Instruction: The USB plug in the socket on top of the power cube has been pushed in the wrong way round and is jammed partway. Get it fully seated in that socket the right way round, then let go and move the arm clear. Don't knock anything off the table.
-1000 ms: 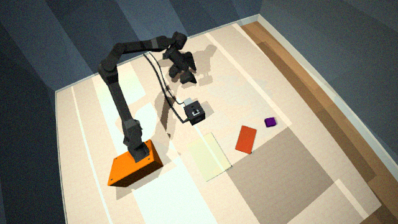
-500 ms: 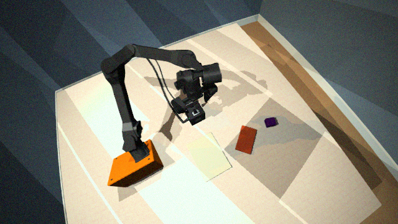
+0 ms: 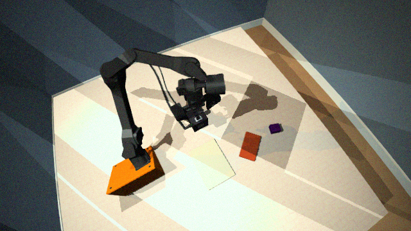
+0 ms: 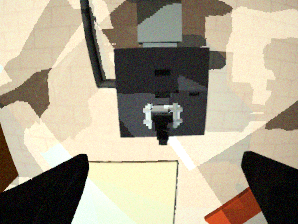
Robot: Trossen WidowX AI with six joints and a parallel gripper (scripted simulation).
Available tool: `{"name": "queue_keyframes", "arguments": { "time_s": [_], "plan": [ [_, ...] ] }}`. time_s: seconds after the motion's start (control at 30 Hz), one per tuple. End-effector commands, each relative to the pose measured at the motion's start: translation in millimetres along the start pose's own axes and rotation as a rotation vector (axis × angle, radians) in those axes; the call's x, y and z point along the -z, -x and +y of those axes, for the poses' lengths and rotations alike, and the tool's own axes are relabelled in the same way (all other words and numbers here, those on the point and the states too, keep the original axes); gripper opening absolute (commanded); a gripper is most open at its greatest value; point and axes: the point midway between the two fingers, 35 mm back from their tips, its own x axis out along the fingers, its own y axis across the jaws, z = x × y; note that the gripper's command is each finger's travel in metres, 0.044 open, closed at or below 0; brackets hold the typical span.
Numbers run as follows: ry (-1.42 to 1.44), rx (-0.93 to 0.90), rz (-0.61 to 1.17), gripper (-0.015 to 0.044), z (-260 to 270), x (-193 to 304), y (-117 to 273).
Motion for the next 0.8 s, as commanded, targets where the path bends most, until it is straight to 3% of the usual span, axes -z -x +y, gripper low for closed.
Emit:
{"name": "queue_keyframes", "arguments": {
  "time_s": [0.0, 0.77],
  "plan": [
    [-0.009, -0.001, -0.006, 0.044, 0.7, 0.0, -3.8],
    [-0.009, -0.001, -0.007, 0.044, 0.7, -0.3, -27.1]
  ]
}}
